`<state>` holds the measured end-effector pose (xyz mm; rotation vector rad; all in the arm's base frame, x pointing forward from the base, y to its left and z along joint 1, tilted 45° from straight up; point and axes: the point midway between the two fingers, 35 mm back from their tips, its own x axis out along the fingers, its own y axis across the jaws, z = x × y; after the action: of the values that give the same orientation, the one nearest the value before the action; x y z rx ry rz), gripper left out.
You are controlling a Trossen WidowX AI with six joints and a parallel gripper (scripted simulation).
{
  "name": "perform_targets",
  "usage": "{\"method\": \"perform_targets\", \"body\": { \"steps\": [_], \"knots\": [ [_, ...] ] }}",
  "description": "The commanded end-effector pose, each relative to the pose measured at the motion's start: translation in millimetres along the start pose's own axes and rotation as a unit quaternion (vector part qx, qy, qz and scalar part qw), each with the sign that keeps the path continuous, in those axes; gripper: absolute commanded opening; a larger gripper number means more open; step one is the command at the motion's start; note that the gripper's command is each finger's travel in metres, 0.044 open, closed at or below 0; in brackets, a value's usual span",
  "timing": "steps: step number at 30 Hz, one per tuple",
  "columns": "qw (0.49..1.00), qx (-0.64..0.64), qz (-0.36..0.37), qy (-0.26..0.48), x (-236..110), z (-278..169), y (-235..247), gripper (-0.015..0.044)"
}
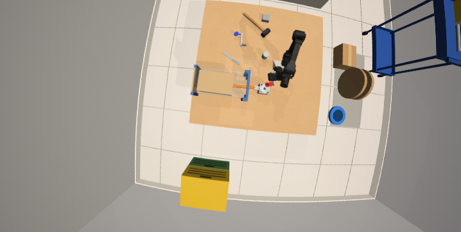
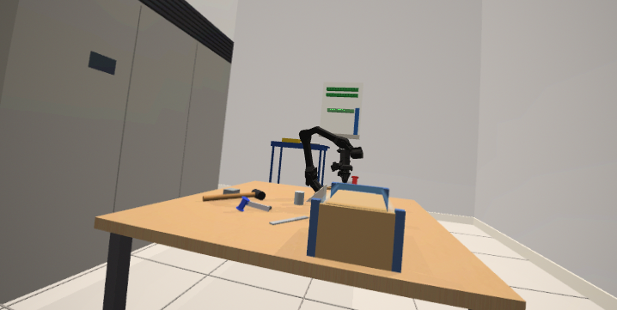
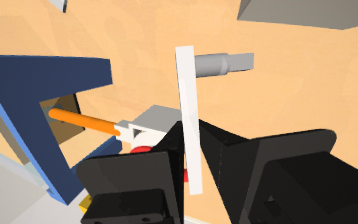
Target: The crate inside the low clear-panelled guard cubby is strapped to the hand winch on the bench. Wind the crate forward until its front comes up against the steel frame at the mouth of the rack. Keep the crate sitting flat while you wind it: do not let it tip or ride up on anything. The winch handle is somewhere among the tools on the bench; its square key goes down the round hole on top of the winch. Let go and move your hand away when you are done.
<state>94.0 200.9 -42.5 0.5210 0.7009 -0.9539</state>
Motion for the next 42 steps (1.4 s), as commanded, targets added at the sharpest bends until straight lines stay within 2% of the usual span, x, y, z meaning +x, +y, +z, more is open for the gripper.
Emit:
{"method": "perform_targets", "body": {
  "steps": [1,22,42],
  "knots": [
    [0.999,0.002,0.034,0.003,-1.4,-0.2,1.0,0.0],
    [0.978,0.0,0.206,0.01,-1.4,-0.5,0.3,0.0],
    [0.93,-0.002,0.367,0.016,-1.2,-0.7,-0.4,0.0]
  ]
}}
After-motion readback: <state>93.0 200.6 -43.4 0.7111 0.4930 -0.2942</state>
